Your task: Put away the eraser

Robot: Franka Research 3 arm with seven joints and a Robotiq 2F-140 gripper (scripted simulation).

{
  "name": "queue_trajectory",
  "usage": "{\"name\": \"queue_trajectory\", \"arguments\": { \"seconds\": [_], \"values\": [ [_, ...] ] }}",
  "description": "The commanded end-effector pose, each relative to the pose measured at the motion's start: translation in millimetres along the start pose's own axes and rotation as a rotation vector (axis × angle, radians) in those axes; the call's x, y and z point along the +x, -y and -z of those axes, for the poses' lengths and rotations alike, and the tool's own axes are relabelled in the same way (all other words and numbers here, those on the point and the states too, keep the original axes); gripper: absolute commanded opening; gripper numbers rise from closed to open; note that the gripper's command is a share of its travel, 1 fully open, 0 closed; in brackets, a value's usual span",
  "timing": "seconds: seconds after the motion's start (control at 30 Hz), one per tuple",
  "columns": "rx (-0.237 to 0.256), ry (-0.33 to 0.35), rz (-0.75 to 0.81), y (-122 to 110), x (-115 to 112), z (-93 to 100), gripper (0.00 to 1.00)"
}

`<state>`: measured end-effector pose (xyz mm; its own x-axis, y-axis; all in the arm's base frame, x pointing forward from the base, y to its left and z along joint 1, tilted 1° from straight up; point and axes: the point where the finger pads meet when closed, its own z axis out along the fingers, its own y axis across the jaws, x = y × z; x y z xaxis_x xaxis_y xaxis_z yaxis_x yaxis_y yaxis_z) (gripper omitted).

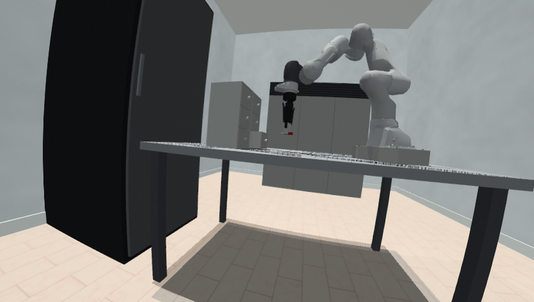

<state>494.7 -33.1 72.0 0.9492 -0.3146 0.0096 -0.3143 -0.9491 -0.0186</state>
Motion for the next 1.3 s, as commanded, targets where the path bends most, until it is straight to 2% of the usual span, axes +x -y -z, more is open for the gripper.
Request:
{"name": "queue_trajectory", "arguments": {
  "seconds": [0.0, 0.6, 0.67, 0.73, 0.93, 1.07, 1.27],
  "values": [
    [-0.001, -0.001, 0.080, -19.1, 6.4, 0.2, 0.11],
    [-0.001, -0.001, 0.080, -19.1, 6.4, 0.2, 0.11],
    [-0.002, -0.005, 0.187, -49.9, 14.8, 0.4, 0.11],
    [-0.003, -0.006, 0.235, -64.2, 18.1, 0.5, 0.11],
    [-0.003, -0.007, 0.243, -66.6, 18.6, 0.9, 0.11],
    [-0.002, -0.006, 0.245, -66.5, 18.9, 8.5, 0.11],
    [-0.002, -0.006, 0.245, -66.1, 19.5, 31.6, 0.11]
  ]
}}
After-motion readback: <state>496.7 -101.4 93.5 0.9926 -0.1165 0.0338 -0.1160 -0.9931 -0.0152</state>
